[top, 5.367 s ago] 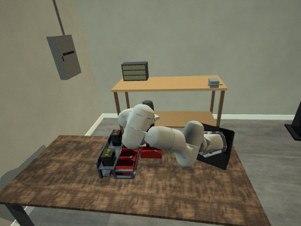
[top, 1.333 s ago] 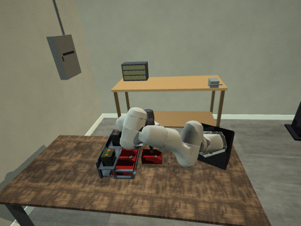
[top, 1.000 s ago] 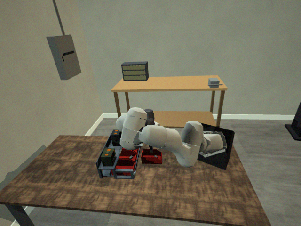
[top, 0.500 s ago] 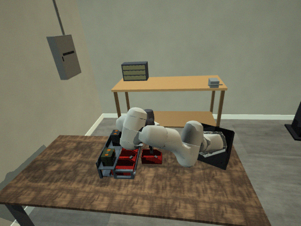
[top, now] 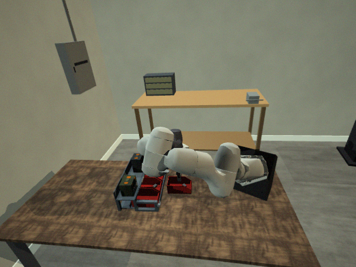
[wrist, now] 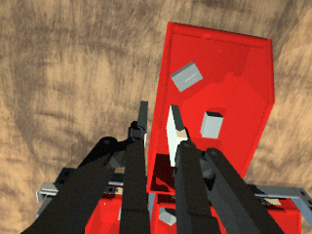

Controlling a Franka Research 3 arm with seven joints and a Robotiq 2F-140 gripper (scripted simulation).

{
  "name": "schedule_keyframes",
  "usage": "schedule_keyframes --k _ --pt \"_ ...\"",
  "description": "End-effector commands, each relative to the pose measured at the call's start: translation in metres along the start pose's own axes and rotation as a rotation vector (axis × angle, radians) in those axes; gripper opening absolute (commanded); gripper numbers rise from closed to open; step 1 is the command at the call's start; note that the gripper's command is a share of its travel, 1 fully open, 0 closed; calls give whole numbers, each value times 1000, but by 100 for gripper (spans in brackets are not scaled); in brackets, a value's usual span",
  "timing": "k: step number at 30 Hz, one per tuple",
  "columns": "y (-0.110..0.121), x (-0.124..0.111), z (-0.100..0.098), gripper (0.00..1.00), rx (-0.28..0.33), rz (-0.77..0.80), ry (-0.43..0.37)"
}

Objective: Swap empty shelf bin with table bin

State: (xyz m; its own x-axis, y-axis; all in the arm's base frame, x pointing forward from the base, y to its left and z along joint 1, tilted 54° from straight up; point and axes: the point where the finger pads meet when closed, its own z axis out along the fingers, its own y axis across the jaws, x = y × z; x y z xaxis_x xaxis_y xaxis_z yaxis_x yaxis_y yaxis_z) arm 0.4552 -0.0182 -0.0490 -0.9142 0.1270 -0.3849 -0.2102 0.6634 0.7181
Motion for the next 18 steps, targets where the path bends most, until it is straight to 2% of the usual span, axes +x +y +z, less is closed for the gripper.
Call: schedule_keyframes --k 1,18 --pt "-1 -1 0 15 3 -3 -2" --pt "-1 -1 -2 15 3 -3 -2"
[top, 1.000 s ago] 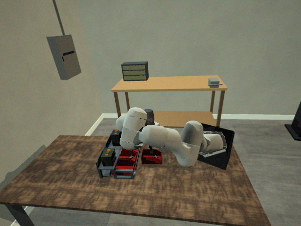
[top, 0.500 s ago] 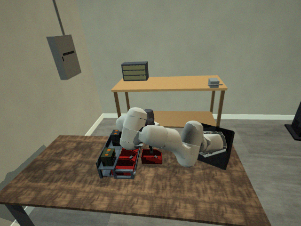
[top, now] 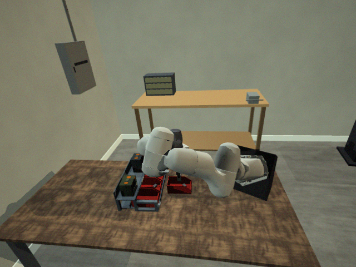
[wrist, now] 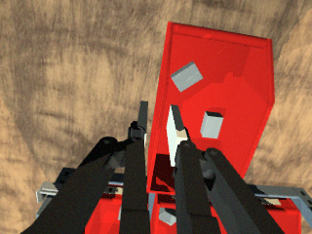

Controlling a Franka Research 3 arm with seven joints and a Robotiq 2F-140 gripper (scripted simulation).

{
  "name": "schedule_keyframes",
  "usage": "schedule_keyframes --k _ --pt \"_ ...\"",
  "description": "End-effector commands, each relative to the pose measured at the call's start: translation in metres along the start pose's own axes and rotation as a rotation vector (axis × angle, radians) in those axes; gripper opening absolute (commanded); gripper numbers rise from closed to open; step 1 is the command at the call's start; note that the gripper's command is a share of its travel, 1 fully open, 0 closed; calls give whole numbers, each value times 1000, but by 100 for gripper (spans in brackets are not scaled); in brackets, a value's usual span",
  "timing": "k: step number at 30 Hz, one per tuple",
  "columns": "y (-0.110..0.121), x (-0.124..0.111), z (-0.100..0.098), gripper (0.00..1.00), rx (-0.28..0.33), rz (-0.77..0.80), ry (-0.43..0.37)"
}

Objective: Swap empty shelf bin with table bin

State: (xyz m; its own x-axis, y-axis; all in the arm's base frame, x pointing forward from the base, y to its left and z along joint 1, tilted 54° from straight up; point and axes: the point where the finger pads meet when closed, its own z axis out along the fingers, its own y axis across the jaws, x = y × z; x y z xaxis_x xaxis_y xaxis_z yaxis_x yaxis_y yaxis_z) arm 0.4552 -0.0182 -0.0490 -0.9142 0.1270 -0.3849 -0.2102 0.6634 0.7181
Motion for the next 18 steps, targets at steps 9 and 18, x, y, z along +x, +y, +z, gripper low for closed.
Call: schedule_keyframes --k 9,18 --pt "-1 -1 -7 15 3 -3 -2" --pt "-1 -1 -15 15 3 -3 -2"
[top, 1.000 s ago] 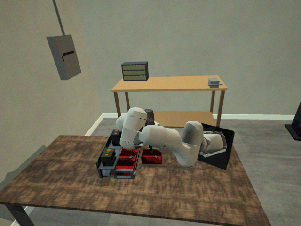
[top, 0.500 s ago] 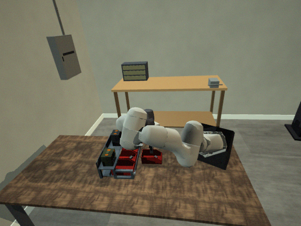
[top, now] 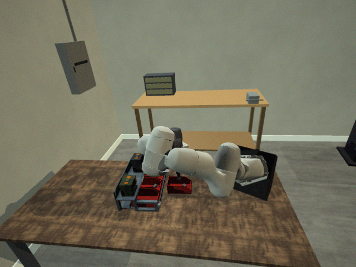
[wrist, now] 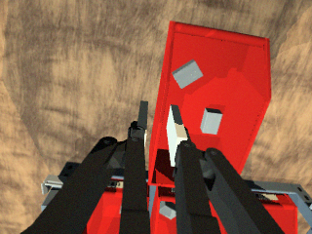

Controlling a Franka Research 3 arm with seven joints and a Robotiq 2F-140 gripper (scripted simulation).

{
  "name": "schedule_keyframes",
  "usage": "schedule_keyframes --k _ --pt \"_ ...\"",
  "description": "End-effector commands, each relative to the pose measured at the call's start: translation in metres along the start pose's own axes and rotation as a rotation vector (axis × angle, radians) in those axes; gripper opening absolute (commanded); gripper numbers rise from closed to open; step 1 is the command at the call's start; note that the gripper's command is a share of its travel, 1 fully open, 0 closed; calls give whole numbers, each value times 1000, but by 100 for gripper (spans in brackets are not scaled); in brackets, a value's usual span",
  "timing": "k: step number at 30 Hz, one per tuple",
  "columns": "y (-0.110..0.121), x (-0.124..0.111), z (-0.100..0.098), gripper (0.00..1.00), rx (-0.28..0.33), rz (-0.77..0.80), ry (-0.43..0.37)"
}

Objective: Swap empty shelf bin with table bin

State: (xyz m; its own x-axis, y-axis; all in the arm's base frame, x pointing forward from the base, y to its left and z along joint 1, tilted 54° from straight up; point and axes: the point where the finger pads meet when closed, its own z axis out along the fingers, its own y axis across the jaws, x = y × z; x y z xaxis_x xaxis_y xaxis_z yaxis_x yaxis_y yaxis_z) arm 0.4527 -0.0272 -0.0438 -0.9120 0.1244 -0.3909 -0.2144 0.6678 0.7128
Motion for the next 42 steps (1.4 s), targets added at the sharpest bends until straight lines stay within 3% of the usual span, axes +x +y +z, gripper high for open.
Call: schedule_keyframes --k 1,42 --pt "1 0 -5 15 -2 4 0" --pt "0 0 -68 15 -2 4 0"
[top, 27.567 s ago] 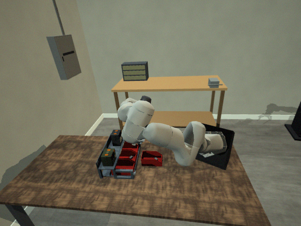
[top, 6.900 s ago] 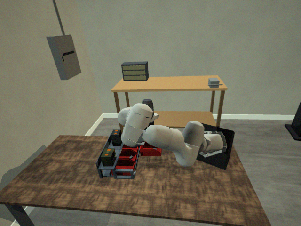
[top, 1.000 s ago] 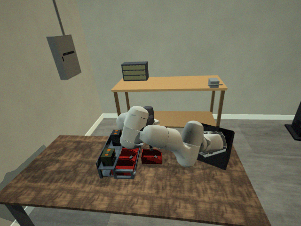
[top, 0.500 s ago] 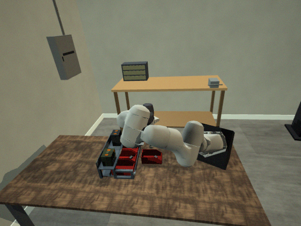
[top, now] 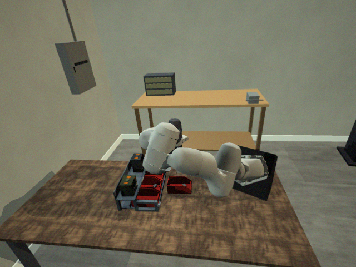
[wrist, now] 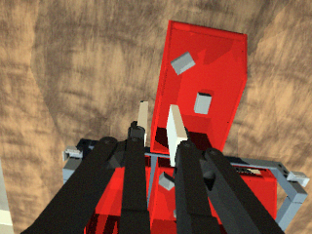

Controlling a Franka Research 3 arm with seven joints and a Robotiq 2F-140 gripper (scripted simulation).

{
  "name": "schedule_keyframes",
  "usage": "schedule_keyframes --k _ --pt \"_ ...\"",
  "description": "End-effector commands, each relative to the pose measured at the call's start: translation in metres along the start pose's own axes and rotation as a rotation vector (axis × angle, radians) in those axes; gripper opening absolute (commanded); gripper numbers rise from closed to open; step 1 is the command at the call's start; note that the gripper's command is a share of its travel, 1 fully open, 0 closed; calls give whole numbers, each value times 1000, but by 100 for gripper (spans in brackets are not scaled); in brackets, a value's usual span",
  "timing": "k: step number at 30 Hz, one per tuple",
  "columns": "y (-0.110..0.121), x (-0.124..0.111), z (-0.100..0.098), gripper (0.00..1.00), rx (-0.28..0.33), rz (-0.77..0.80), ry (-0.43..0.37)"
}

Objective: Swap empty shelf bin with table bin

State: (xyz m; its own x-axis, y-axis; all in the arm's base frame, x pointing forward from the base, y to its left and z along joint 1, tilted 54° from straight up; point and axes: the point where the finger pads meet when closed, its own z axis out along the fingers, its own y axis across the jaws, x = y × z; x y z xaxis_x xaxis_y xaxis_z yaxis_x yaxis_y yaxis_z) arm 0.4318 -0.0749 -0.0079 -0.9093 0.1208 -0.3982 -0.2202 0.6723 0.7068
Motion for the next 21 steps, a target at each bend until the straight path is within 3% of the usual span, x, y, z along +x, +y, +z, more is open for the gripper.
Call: schedule_keyframes --k 1,21 --pt "2 1 -6 15 -7 12 3" --pt "2 1 -23 15 -7 12 3"
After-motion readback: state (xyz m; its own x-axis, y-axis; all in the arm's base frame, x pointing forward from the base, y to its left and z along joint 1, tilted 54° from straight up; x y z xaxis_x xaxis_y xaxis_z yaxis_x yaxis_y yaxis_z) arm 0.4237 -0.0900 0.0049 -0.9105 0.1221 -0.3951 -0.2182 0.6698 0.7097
